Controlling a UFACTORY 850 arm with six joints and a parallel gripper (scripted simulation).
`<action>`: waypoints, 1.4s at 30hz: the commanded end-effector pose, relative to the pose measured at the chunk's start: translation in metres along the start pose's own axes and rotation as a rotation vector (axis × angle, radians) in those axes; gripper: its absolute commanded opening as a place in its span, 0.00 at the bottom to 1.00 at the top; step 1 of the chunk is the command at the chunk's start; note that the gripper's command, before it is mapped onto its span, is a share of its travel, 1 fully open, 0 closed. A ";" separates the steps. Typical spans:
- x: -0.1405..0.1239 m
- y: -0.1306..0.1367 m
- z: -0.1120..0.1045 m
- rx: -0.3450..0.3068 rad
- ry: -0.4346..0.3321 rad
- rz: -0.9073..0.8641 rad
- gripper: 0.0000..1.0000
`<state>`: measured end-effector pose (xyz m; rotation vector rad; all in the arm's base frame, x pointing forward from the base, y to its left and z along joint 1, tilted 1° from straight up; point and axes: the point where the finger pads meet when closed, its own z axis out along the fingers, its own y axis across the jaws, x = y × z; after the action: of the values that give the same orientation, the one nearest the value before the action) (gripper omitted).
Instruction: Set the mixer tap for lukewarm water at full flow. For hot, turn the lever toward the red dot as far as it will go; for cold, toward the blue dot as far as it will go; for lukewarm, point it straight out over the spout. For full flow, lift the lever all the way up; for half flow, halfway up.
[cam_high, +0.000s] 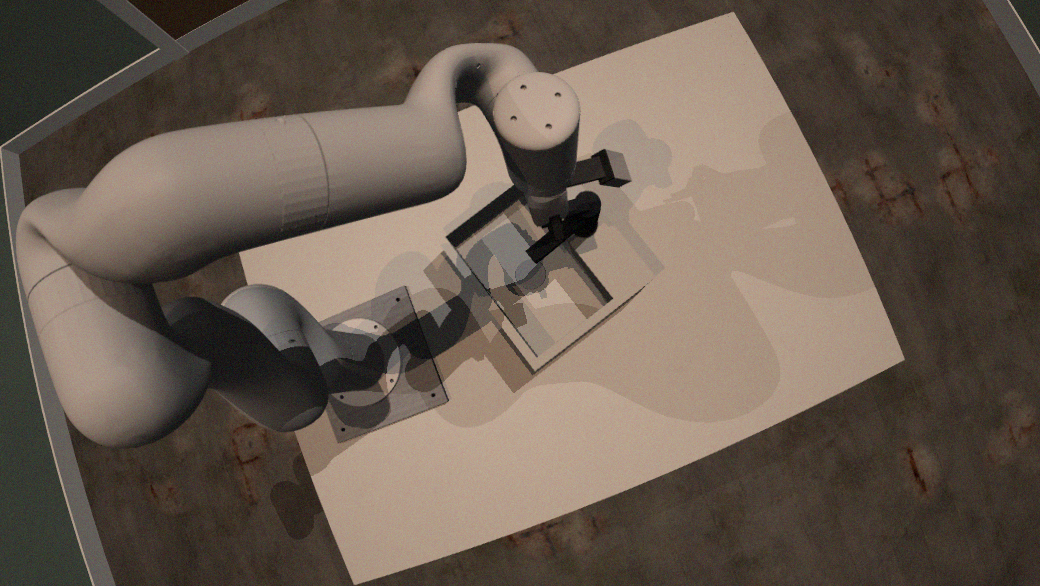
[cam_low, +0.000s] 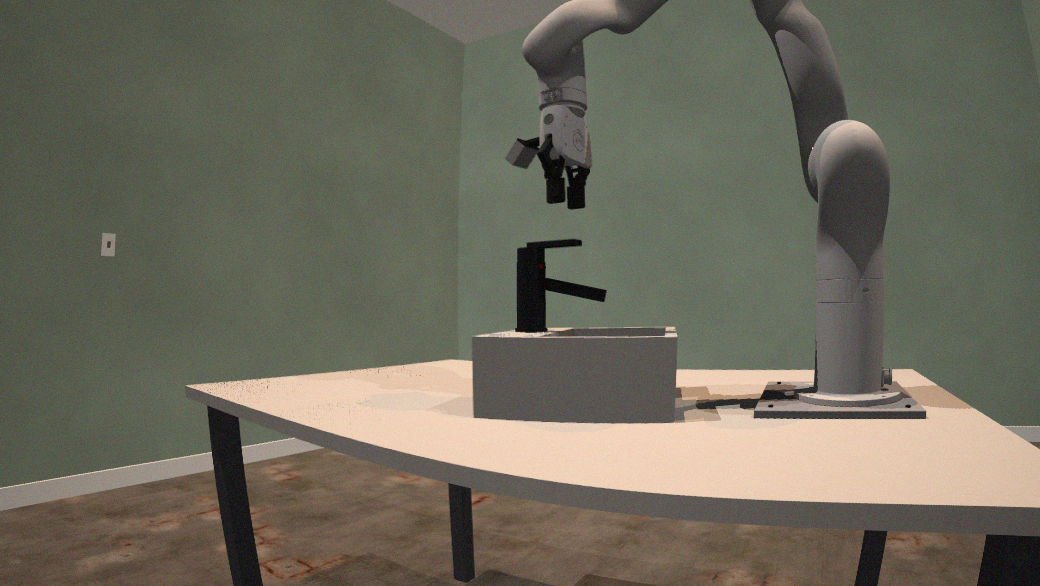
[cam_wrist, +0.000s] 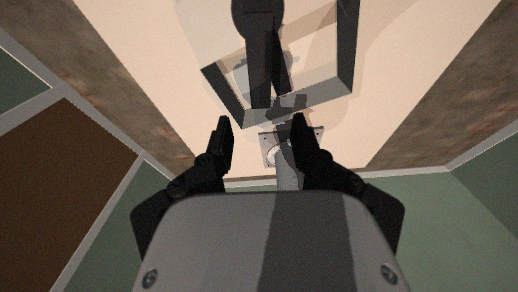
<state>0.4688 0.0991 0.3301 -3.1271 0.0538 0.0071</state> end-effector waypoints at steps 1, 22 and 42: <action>0.001 0.000 0.003 0.001 0.002 0.000 0.63; 0.001 0.000 0.034 0.001 0.002 0.000 0.63; 0.002 0.000 0.046 0.001 0.002 0.000 0.63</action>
<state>0.4696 0.0993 0.2838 -3.1271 0.0537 0.0067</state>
